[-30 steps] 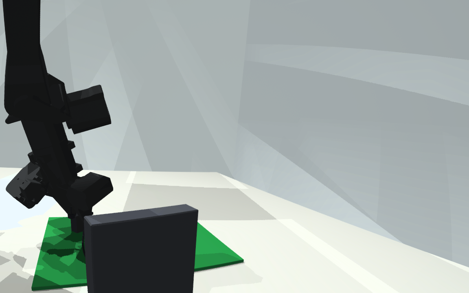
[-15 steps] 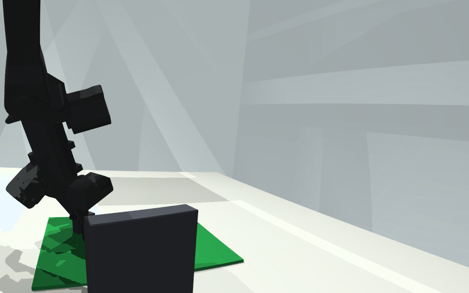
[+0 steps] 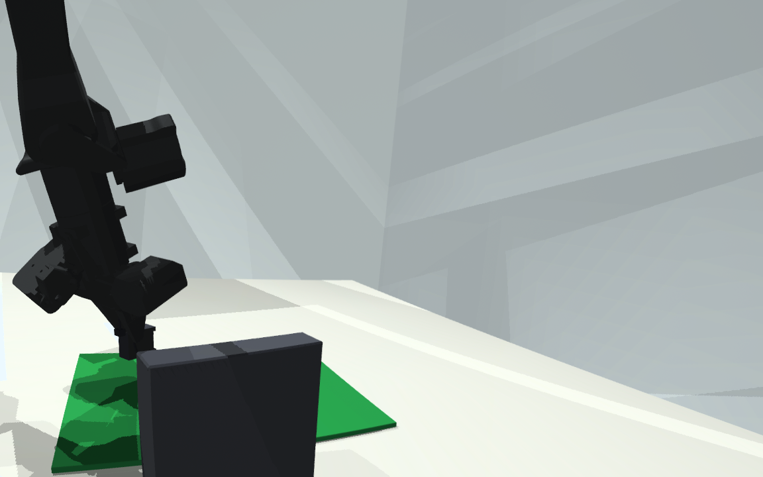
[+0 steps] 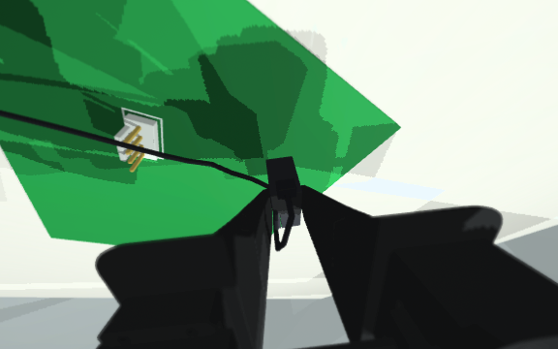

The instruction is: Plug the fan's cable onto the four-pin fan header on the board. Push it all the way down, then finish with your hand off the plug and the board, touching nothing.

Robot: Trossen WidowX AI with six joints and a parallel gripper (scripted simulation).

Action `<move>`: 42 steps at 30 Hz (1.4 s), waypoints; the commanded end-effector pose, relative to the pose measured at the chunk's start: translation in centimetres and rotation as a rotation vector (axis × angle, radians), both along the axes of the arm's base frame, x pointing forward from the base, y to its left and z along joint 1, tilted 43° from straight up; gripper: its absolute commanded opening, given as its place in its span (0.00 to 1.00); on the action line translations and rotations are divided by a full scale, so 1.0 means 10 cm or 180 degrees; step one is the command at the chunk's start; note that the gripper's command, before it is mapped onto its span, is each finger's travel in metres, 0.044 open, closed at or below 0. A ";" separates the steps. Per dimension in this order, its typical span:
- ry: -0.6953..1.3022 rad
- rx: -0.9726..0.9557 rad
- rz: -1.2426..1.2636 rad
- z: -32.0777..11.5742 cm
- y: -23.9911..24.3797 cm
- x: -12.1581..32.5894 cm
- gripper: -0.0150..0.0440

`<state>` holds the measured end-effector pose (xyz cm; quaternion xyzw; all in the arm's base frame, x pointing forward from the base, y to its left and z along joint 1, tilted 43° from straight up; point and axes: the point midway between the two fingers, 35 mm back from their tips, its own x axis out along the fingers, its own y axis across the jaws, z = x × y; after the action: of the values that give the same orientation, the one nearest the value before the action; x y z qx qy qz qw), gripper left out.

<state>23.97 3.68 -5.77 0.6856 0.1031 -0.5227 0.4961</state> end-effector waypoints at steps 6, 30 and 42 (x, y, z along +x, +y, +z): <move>-0.0007 0.0022 -0.0005 0.20 0.21 -0.01 0.25; 0.0109 -0.0131 0.0211 0.59 0.49 -0.15 0.25; 0.0729 -0.0758 0.1205 0.58 0.51 -0.13 0.25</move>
<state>22.44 8.58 -0.07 0.5674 0.1954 -0.5110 0.6154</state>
